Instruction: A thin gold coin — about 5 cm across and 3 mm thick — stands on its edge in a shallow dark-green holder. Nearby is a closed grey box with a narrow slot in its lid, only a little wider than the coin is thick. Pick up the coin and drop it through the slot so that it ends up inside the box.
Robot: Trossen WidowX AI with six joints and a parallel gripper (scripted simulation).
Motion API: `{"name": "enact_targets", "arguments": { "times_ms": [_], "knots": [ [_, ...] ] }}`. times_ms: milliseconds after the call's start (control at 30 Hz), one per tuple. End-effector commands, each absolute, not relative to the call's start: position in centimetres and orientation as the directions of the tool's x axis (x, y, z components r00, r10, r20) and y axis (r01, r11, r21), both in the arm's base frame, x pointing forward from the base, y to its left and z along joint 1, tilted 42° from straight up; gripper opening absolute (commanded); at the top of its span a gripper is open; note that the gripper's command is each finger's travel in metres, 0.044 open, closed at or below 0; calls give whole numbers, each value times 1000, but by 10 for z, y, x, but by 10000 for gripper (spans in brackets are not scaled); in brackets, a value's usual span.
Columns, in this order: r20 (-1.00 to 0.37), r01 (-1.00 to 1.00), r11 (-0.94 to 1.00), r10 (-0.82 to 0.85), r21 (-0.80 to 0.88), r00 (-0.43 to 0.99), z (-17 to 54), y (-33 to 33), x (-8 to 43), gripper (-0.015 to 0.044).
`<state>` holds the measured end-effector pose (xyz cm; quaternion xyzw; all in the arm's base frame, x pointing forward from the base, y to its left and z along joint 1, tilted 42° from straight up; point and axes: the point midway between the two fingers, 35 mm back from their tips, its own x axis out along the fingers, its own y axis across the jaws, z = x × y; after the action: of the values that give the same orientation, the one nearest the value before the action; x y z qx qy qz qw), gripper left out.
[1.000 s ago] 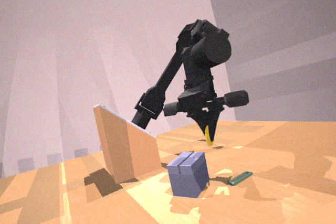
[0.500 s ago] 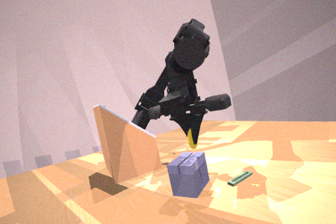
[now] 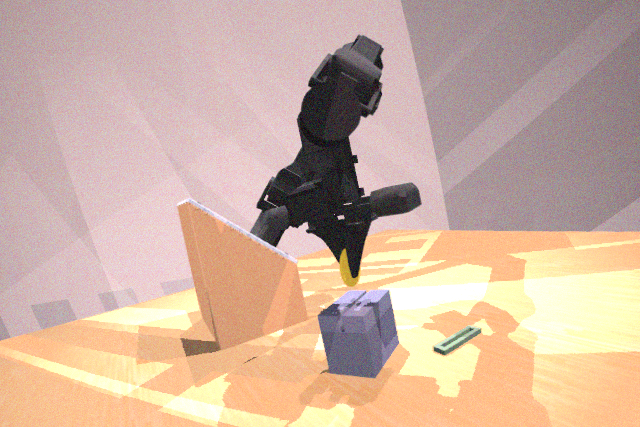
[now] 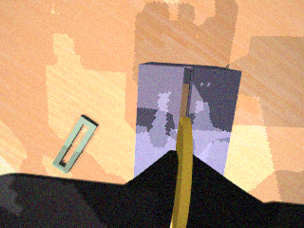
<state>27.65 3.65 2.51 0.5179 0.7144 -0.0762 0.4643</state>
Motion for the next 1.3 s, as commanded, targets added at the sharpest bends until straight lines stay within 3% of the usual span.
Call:
{"name": "enact_targets", "arguments": {
  "times_ms": [0, 1267],
  "knots": [
    [-743, 812, 451, 669, 371, -32, 25, 37, 277, 0],
    [-742, 812, 449, 670, 372, -30, 17, 41, 273, 0]
  ]
}}
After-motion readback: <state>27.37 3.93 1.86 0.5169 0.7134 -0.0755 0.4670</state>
